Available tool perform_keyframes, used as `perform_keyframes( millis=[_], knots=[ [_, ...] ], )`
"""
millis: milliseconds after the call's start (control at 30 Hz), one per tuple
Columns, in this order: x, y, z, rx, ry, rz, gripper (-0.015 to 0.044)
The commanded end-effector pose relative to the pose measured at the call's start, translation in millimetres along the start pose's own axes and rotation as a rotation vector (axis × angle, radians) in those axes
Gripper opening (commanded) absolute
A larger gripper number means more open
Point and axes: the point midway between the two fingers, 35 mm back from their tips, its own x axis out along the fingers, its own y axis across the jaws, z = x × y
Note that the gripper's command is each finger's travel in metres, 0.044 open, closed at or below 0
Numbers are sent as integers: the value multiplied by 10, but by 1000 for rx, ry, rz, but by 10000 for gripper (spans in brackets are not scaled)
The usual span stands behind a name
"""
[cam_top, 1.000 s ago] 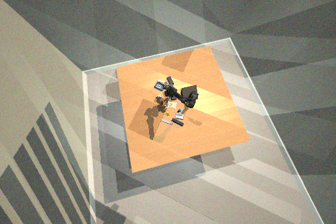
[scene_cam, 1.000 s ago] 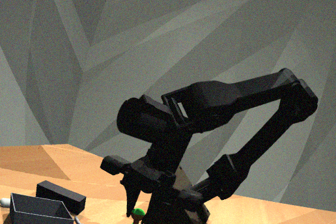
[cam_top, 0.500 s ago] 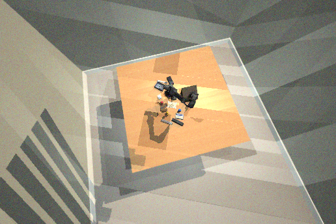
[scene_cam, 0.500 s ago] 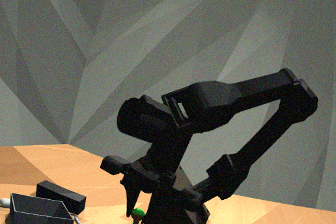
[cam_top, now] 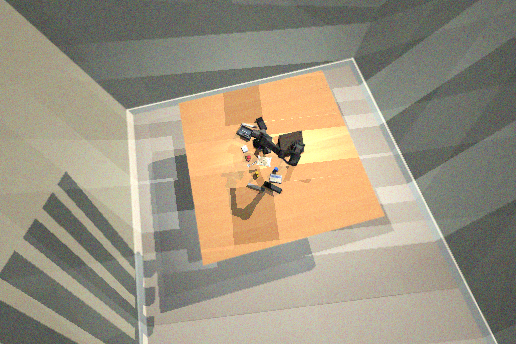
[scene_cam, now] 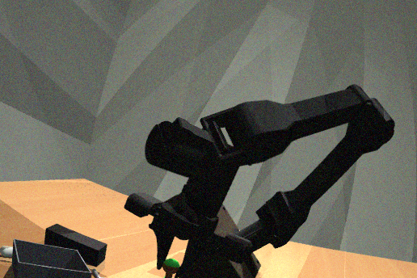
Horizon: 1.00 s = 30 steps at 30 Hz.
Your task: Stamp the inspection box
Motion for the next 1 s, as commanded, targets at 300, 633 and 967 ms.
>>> perform_keyframes(
  millis=[300, 633, 967],
  knots=[
    [19, 11, 8, 0, -1, 5, 0],
    [11, 10, 9, 0, -1, 5, 0],
    [-37, 1, 12, 0, -1, 4, 0]
  ],
)
